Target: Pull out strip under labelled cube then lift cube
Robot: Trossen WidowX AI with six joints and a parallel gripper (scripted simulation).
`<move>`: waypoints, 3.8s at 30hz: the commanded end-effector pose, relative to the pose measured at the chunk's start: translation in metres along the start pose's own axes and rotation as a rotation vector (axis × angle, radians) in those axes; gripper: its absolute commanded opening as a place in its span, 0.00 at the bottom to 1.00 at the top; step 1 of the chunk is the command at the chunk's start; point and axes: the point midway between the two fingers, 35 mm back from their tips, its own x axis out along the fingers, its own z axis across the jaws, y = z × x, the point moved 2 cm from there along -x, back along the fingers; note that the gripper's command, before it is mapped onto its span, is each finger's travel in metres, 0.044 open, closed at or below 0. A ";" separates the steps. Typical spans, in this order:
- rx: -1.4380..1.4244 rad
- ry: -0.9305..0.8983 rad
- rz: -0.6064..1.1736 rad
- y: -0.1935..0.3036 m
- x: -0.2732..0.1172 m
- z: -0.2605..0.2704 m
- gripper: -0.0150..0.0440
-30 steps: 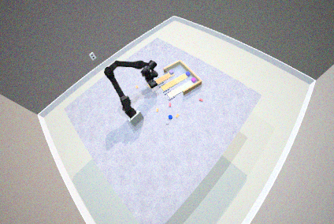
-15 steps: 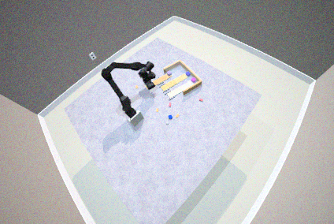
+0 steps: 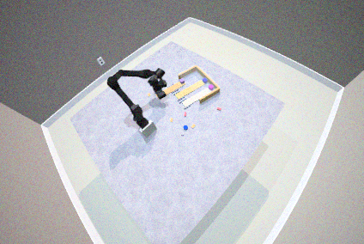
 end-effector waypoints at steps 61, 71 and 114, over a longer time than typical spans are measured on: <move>0.014 0.011 0.017 -0.028 -0.042 0.001 1.00; 0.013 0.011 0.016 -0.063 -0.044 0.000 1.00; 0.009 0.012 0.011 -0.172 -0.044 0.006 0.68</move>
